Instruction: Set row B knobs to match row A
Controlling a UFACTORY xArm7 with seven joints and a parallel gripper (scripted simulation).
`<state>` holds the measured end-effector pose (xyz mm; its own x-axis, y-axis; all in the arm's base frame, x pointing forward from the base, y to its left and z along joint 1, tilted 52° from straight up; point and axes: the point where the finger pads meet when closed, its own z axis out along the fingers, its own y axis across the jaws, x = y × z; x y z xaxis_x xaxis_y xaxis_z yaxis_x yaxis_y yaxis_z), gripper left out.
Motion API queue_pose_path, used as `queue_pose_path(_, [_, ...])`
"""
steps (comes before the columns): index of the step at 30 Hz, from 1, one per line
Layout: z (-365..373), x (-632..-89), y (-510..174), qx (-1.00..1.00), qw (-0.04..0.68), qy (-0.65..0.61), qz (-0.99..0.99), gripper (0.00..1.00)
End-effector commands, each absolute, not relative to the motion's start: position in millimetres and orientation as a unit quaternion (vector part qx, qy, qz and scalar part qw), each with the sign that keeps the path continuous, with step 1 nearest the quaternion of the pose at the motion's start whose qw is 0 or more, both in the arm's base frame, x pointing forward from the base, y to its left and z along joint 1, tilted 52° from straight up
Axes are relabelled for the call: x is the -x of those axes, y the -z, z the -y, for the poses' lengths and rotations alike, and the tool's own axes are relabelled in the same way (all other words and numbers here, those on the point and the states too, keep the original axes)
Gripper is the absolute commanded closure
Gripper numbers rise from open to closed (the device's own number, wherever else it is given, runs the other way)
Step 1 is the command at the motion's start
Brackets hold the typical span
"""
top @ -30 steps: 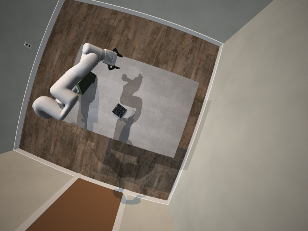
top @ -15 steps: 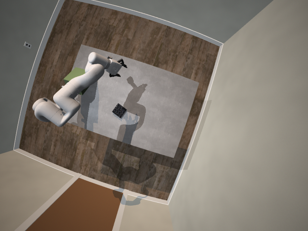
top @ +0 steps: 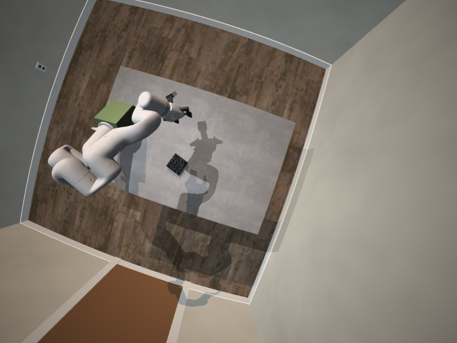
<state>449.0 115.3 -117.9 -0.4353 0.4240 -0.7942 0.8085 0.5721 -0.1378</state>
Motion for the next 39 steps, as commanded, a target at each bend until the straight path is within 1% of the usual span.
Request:
queue_pose_path(1, [-103.1,-453.5,110.8,-0.433,0.381,0.241,-0.781,0.0])
queue_pose_path(6, [-81.1,-457.3,101.9,-0.503,0.393,0.221,-0.737,0.0])
queue_pose_path(16, [-81.0,-457.4,101.9,-0.504,0.394,0.221,-0.737,0.0])
queue_pose_path(17, [-67.5,-459.1,96.6,-0.544,0.401,0.208,-0.707,0.0])
queue_pose_path(28, [-67.3,-459.1,96.5,-0.545,0.401,0.208,-0.707,0.0])
queue_pose_path(30, [-47.3,-460.7,88.7,-0.602,0.41,0.189,-0.658,0.0])
queue_pose_path(39, [-39.8,-461.0,85.9,-0.622,0.413,0.182,-0.639,0.0])
